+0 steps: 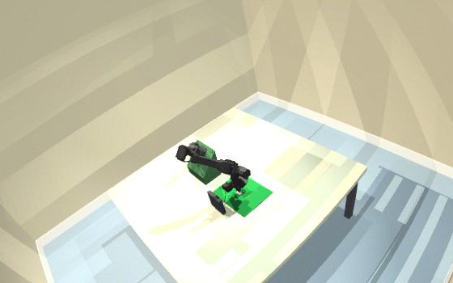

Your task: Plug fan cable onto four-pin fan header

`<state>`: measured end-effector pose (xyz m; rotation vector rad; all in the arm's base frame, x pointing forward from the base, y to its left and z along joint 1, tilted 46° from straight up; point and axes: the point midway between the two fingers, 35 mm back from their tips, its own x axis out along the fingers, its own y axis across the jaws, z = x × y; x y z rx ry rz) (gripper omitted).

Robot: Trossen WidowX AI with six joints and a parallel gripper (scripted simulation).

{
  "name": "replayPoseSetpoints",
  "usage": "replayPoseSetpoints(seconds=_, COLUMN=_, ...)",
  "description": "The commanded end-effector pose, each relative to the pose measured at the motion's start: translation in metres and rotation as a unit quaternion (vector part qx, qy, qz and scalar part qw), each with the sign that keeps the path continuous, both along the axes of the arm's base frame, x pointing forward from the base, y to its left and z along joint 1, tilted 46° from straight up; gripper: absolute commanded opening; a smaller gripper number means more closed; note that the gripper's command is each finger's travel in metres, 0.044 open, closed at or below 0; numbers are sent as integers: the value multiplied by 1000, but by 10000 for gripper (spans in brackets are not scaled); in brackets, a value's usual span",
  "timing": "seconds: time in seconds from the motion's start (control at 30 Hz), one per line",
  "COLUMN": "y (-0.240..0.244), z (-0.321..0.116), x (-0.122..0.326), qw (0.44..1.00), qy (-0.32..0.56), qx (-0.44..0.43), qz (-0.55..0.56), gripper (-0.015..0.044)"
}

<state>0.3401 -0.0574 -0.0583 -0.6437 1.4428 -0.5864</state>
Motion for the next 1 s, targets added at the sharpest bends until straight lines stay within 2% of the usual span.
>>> replayPoseSetpoints(seconds=0.0, y=-1, z=-1, x=0, qw=1000, qy=1, qx=-2, qz=2, gripper=0)
replayPoseSetpoints(seconds=0.97, y=-10, z=-10, x=1, qw=1000, qy=2, qx=-3, qz=2, gripper=0)
